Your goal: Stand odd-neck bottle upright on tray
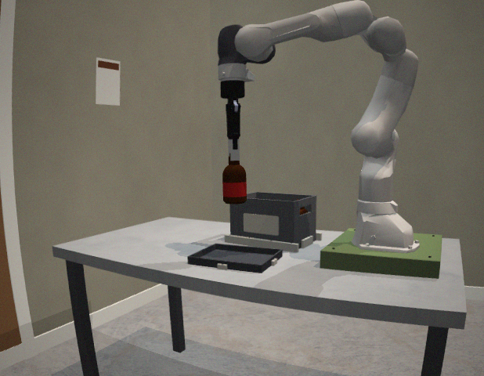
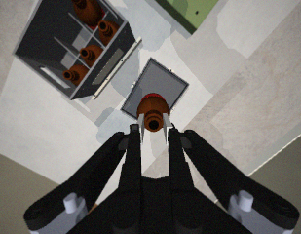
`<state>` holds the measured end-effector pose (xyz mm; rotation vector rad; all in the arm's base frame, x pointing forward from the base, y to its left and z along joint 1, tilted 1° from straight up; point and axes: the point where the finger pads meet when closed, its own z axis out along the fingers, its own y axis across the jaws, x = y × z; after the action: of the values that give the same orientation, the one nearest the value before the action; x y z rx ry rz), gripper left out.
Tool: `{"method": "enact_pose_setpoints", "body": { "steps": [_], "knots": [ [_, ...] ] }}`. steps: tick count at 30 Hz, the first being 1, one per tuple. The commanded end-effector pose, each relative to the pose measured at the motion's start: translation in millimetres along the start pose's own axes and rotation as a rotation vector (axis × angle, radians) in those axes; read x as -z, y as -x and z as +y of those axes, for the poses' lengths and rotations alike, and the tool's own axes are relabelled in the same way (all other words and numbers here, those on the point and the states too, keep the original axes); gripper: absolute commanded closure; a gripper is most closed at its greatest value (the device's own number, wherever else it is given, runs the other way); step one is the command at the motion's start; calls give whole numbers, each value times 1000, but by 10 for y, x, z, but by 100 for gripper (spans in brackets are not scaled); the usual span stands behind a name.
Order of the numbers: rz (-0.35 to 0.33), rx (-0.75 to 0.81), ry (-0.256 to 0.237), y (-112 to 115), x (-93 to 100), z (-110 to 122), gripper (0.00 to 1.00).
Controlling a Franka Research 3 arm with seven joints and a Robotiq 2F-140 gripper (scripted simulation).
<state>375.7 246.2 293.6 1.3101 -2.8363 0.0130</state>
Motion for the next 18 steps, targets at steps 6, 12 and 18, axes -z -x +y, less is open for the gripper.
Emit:
{"method": "enact_pose_setpoints", "body": {
  "steps": [6, 12, 18],
  "knots": [
    [-4, -3, 1, 18, 16, 27, 90],
    [-4, -3, 1, 18, 12, 33, 90],
    [-4, -3, 1, 18, 6, 43, 90]
  ]
}}
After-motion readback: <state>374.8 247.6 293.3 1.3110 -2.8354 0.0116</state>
